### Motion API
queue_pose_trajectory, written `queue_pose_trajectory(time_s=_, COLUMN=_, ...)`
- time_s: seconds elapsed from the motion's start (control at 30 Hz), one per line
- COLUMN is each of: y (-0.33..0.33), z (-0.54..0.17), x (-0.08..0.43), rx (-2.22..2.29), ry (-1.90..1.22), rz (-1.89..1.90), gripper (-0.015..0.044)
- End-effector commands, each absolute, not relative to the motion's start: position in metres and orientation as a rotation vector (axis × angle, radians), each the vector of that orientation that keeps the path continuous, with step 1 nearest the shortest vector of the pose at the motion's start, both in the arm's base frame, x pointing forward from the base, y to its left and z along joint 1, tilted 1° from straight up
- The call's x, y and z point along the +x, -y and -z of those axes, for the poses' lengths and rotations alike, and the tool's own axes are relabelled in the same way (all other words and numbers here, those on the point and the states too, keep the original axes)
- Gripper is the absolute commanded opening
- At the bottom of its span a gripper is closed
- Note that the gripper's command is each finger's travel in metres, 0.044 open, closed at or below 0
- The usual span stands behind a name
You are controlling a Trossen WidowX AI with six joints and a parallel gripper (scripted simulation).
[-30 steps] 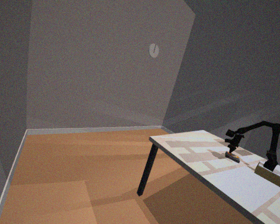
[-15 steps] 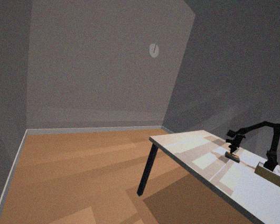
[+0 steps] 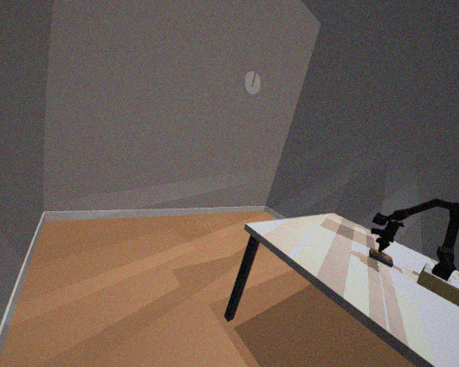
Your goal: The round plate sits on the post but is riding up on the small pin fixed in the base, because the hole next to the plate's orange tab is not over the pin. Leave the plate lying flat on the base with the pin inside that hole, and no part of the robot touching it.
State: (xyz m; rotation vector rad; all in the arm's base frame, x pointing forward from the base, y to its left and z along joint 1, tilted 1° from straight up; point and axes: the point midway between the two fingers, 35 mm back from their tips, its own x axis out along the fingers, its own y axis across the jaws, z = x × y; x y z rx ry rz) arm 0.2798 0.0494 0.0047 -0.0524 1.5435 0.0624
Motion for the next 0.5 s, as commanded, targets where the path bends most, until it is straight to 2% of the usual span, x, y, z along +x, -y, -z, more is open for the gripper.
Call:
queue_pose_trajectory(time_s=0.0, y=-0.0491, z=-0.0019, x=0.2727, rx=-0.05, ry=-1.56, rz=-0.058, gripper=0.0)
queue_pose_trajectory(time_s=0.47, y=-0.0492, z=-0.002, x=0.2694, rx=-0.05, ry=-1.56, rz=-0.058, gripper=0.0)
